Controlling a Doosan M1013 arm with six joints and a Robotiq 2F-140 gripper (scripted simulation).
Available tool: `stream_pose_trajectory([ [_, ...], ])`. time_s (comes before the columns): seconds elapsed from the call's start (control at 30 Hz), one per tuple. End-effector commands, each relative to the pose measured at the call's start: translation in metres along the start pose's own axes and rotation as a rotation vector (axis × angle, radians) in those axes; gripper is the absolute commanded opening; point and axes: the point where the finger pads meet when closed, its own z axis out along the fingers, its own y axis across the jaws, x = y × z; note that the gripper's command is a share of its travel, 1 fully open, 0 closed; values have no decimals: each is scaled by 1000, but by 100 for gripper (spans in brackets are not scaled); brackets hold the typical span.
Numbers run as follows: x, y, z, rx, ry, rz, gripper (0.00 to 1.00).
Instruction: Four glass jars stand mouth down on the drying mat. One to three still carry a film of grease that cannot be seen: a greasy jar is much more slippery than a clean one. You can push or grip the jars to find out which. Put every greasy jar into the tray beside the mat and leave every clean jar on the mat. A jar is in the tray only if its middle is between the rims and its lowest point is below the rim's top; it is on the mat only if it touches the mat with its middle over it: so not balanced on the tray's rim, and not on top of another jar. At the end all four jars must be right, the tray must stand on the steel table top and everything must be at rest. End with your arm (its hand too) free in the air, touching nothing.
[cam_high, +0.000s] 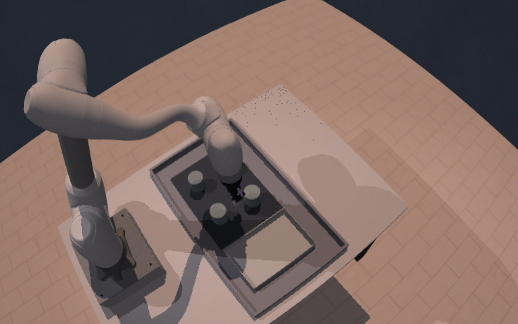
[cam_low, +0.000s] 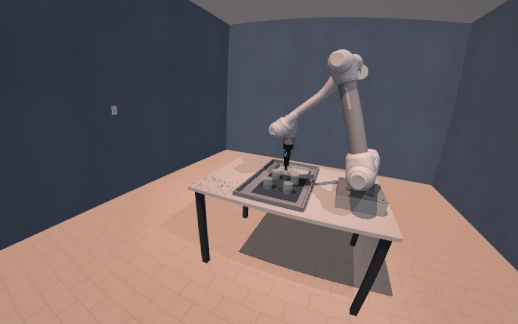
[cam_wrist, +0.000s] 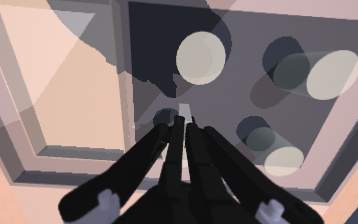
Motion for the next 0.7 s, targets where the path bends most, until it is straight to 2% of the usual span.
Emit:
stream_pose_trajectory([
  [0.0,0,0,-20,0,0,0,0],
  [0.03,0,0,-28,0,0,0,0],
  [0.1,0,0,-28,0,0,0,0],
  [0.3,0,0,-74,0,0,0,0],
  [0.33,0,0,-74,0,0,0,0],
  [0.6,-5,65,-74,0,0,0,0],
  [0.67,-5,65,-74,0,0,0,0],
])
